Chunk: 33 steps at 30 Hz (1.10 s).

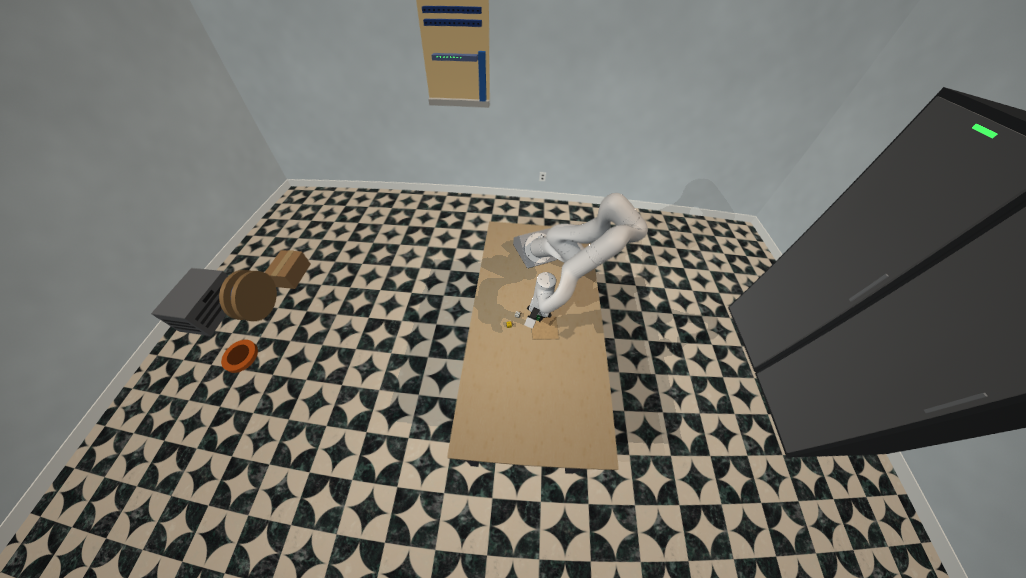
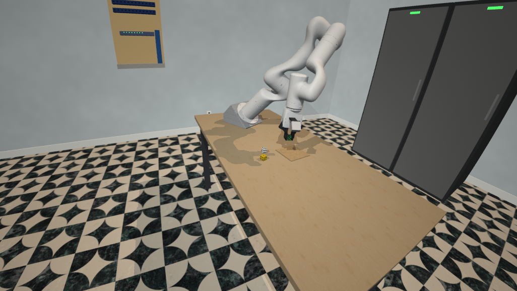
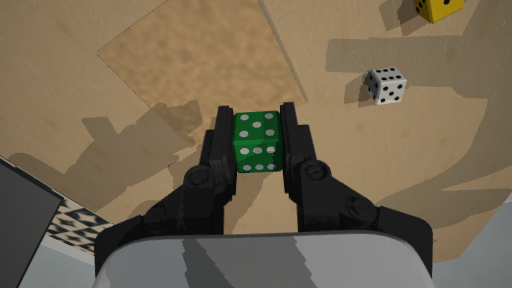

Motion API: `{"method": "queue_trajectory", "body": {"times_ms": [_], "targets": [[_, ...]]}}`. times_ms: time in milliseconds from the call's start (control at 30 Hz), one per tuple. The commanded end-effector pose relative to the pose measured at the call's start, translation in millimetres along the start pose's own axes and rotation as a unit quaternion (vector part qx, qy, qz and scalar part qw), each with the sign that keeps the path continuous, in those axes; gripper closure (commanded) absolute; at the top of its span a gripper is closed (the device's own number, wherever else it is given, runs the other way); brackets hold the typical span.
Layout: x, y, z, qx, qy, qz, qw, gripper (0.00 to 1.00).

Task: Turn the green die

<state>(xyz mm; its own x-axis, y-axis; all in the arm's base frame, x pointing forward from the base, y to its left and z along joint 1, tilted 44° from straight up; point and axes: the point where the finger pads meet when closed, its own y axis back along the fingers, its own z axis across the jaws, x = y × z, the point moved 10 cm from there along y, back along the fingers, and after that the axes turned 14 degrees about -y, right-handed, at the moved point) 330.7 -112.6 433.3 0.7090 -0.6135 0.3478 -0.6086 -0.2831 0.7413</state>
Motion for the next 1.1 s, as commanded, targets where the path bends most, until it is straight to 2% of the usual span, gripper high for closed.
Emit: {"method": "queue_trajectory", "body": {"times_ms": [0, 100, 167, 233, 367, 500, 533, 567, 667, 767, 900, 1067], "targets": [[-5, 0, -8, 0.005, 0.087, 0.005, 0.996, 0.79], [-8, 0, -13, 0.005, 0.133, 0.006, 0.991, 0.79], [-8, 0, -13, 0.005, 0.133, 0.006, 0.991, 0.79], [-12, 0, -20, 0.005, 0.191, 0.007, 0.982, 0.79], [-15, 0, -25, 0.005, 0.237, 0.008, 0.972, 0.79], [-20, 0, -32, 0.006, 0.308, 0.009, 0.951, 0.79], [-20, 0, -32, 0.006, 0.309, 0.009, 0.951, 0.79], [-22, 1, -36, 0.006, 0.339, 0.010, 0.941, 0.79], [-25, 1, -40, 0.006, 0.383, 0.011, 0.924, 0.79], [-25, 1, -41, 0.006, 0.388, 0.012, 0.922, 0.79], [-29, 1, -46, 0.006, 0.439, 0.013, 0.898, 0.79], [-30, 1, -47, 0.006, 0.448, 0.014, 0.894, 0.79]]}}
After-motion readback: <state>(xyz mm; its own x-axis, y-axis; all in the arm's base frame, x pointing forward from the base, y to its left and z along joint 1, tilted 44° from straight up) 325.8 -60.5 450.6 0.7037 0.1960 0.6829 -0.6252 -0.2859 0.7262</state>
